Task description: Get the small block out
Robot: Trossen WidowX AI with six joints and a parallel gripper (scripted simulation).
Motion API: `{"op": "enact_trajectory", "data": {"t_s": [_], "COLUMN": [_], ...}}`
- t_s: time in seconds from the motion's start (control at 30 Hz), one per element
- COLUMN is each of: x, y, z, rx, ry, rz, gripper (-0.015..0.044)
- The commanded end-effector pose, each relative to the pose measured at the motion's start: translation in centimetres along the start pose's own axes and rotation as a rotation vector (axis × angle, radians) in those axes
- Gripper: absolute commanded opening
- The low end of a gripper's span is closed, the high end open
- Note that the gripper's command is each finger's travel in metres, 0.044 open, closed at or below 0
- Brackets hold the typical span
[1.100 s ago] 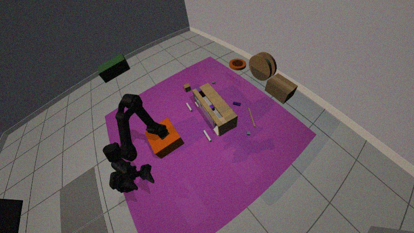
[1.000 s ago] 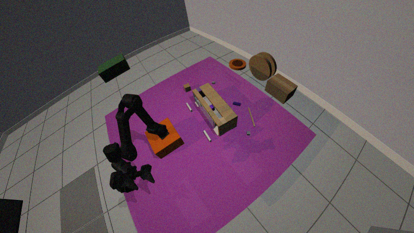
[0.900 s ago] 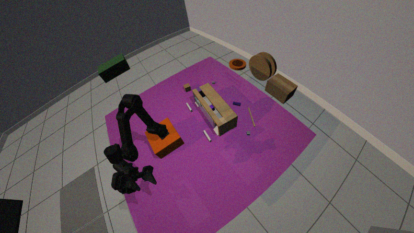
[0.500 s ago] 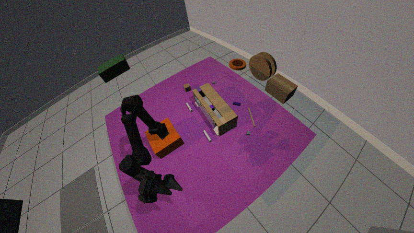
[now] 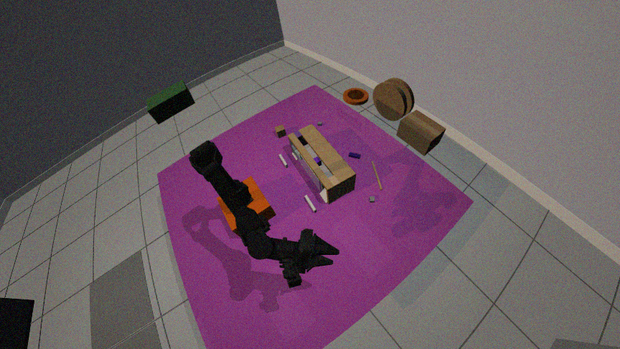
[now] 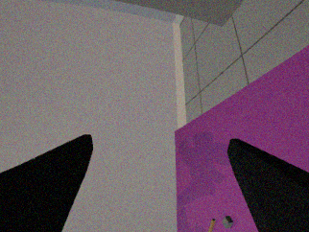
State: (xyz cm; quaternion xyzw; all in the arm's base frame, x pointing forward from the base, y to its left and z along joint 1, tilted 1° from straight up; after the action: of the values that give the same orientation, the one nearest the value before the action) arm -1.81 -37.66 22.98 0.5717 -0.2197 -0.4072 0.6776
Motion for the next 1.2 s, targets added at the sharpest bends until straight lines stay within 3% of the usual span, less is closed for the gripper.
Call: {"op": "enact_trajectory", "data": {"t_s": [0.0,0.3,0.57,0.87,1.17], "x": [4.6,9.3,9.9,6.7,0.2], "y": [1.2,3.5,5.1,6.2,7.1], "z": [-4.7,-15.1,-25.6,-36.5,-45.3], "rx": [-0.216,-0.661,-1.156,-1.787,-2.453], "ry": [0.123,0.404,0.729,1.148,1.585], "rz": [-0.093,-0.210,-0.237,-0.107,0.216], "gripper": [0.0400,0.0400,0.0400,0.0400,0.0400]}}
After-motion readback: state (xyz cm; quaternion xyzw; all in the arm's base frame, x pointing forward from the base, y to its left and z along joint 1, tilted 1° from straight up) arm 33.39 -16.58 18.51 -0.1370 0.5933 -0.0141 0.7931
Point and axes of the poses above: the point midway between the two fingers, 35 mm back from their tips, its own x axis out along the fingers, its own y axis across the jaws, z = x × y, the point moved 9 cm from there along -x, back along the fingers, and after that the axes turned 4 degrees about -x, right-handed, at the moved point
